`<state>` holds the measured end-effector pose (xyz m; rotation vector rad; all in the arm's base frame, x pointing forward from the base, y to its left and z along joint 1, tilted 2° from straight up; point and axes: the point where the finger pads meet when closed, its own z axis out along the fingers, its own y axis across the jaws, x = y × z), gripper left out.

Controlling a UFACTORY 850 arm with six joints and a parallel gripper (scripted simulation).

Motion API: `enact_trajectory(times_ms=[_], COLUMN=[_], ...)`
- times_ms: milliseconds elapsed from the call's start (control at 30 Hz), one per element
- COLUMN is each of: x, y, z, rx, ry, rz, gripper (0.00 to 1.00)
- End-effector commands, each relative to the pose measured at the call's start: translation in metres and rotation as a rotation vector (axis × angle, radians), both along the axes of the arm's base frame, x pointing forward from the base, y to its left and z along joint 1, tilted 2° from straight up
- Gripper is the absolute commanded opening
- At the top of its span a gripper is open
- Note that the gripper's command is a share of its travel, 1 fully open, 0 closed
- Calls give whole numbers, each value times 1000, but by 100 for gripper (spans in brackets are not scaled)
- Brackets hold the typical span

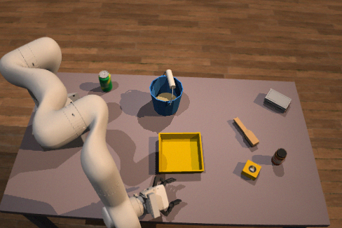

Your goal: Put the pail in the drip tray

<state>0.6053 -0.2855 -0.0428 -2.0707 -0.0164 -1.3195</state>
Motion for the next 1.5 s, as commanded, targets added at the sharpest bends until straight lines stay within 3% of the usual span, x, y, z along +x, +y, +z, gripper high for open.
enact_trajectory(times_ms=[0, 700, 1033, 1100, 1133, 1467], x=[1, 0, -14, -14, -18, -30], y=[-1, 6, 88, 88, 109, 190], z=[1, 3, 26, 26, 33, 56], rx=[-1, -21, -255, -255, -316, -546], ry=[-2, 0, 9, 9, 12, 25], rz=[0, 19, 264, 264, 326, 561], gripper=[100, 100, 100, 100, 100, 100])
